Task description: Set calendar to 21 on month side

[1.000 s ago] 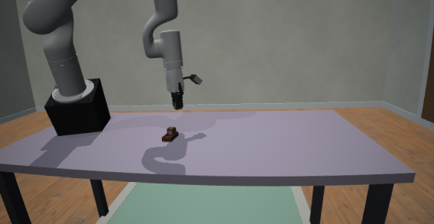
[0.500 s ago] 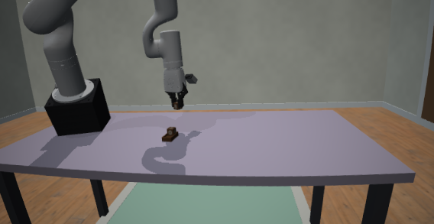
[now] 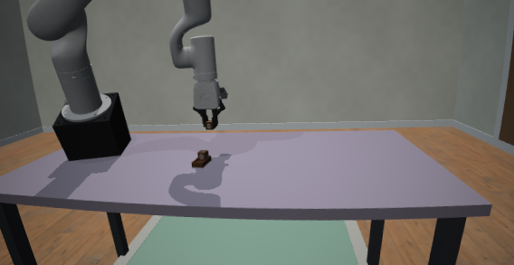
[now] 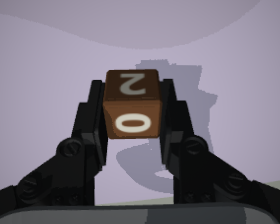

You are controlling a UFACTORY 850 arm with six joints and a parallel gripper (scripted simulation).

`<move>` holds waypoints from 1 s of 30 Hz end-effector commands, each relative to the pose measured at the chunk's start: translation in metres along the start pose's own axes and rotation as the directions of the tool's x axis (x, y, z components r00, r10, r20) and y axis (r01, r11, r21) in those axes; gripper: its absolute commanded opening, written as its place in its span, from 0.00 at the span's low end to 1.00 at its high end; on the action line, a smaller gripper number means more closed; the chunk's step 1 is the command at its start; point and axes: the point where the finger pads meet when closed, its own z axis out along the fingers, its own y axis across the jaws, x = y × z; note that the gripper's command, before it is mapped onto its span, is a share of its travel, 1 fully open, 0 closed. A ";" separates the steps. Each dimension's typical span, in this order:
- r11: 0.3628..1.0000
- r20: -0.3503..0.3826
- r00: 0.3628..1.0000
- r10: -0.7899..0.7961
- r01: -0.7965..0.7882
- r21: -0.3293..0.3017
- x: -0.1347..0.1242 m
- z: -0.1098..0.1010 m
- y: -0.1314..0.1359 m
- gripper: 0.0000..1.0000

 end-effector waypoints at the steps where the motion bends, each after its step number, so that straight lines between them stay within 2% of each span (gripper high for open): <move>1: 1.000 0.005 1.000 -0.023 0.023 0.013 0.000 -0.001 0.001 0.27; 17: 1.000 0.006 1.000 -0.023 0.023 0.013 0.000 0.002 0.001 0.27; 25: 1.000 0.006 1.000 -0.024 0.024 0.014 0.000 0.014 0.001 0.27; 30: 1.000 0.006 1.000 -0.024 0.024 0.014 0.000 0.034 0.001 0.27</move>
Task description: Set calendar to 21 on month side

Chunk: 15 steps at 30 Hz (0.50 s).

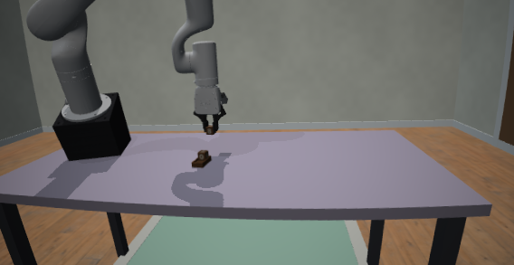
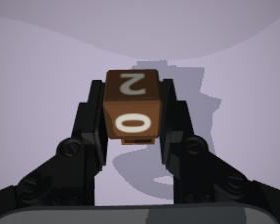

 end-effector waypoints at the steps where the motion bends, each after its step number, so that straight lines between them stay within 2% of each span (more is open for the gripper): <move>1: 1.000 -0.001 1.000 0.000 0.000 -0.002 0.000 0.018 0.001 0.27; 10: 1.000 -0.001 1.000 0.000 0.000 -0.002 0.000 0.059 0.002 0.27; 15: 1.000 -0.001 1.000 0.000 0.000 -0.002 0.000 0.068 0.002 0.27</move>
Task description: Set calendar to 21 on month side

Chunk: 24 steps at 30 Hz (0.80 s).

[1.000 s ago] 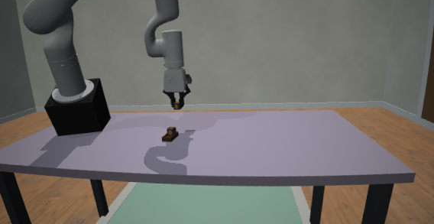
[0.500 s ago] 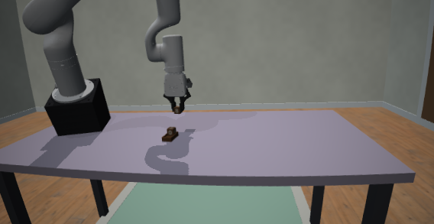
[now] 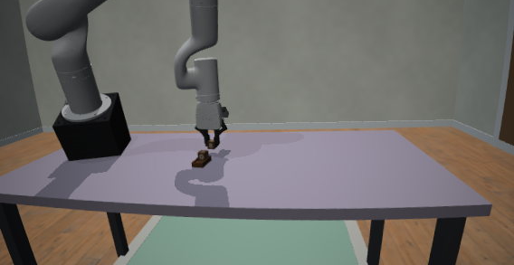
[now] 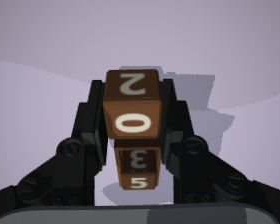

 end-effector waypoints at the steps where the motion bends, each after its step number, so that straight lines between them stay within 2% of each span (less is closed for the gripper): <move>1: 1.000 -0.001 1.000 0.001 -0.001 -0.005 0.001 0.012 0.002 0.27; 24: 1.000 -0.001 1.000 0.001 -0.001 -0.005 0.001 0.017 0.002 0.27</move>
